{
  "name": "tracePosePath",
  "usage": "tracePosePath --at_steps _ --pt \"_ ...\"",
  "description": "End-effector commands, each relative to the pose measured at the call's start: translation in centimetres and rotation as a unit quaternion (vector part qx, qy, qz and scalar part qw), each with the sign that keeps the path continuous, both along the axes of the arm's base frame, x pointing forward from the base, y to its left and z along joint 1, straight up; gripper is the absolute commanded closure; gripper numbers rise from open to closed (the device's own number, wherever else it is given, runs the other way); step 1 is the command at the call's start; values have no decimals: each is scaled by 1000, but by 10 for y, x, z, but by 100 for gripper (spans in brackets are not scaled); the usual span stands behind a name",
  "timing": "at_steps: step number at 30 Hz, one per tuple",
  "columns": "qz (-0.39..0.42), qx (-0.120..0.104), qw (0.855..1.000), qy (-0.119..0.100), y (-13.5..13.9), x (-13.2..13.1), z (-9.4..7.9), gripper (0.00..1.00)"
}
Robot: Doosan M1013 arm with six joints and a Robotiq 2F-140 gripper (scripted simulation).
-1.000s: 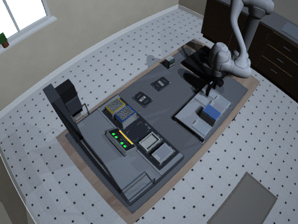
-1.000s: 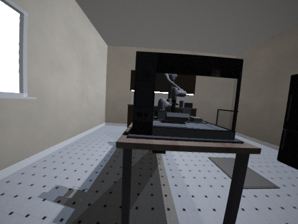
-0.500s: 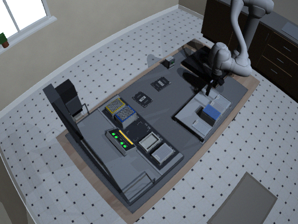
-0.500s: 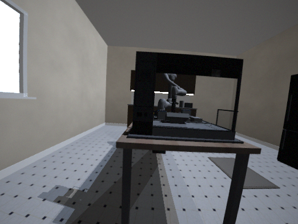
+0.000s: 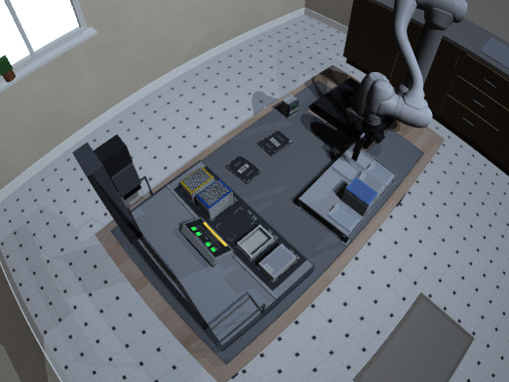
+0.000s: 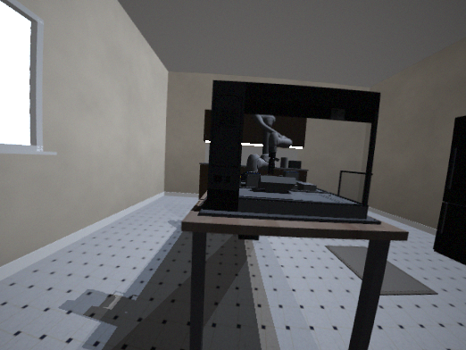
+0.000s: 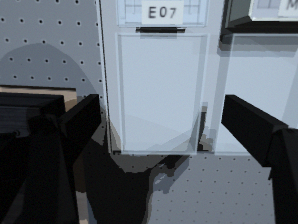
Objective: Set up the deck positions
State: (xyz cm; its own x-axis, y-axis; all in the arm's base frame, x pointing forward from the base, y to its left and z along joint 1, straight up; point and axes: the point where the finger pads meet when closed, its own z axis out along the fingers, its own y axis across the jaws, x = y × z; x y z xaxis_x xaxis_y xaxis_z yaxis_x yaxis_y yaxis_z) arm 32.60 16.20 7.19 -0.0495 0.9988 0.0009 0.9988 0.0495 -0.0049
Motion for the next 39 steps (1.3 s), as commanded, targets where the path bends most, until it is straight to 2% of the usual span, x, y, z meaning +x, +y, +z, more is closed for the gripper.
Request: tracePosePath --at_steps 1,39 --pt "-5 1 1000 0 2 1 9 21" --pt "-5 1 1000 0 1 1 63 21"
